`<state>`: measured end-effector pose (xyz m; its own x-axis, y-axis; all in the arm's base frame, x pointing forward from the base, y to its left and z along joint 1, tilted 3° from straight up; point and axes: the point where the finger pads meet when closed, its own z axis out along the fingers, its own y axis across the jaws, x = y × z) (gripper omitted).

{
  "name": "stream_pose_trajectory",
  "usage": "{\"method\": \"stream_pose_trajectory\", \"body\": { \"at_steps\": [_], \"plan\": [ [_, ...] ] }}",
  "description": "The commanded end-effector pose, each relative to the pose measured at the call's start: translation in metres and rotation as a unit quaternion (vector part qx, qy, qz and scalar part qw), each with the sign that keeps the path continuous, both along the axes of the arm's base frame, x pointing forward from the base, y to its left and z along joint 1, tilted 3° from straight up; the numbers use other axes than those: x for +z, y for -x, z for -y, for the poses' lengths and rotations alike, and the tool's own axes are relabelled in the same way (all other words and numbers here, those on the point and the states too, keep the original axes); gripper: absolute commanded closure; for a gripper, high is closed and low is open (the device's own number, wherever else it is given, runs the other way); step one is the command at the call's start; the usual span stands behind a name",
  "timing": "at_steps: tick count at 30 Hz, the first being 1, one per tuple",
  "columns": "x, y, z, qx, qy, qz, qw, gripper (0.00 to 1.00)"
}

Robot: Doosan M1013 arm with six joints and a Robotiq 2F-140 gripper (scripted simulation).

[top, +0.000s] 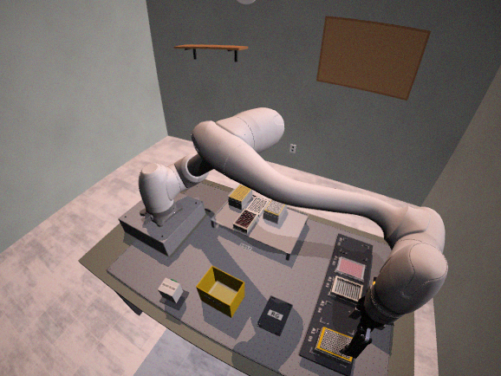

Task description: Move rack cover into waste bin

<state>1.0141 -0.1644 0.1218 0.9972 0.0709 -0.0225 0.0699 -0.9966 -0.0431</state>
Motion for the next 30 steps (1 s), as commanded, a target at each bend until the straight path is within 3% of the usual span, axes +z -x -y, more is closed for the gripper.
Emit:
{"method": "stream_pose_trajectory", "body": {
  "at_steps": [1, 30],
  "plan": [
    [-0.003, 0.000, 0.000, 0.000, 0.000, 0.000, 1.000, 0.23],
    [-0.048, 0.001, -0.002, 0.000, 0.000, 0.000, 1.000, 0.23]
  ]
}}
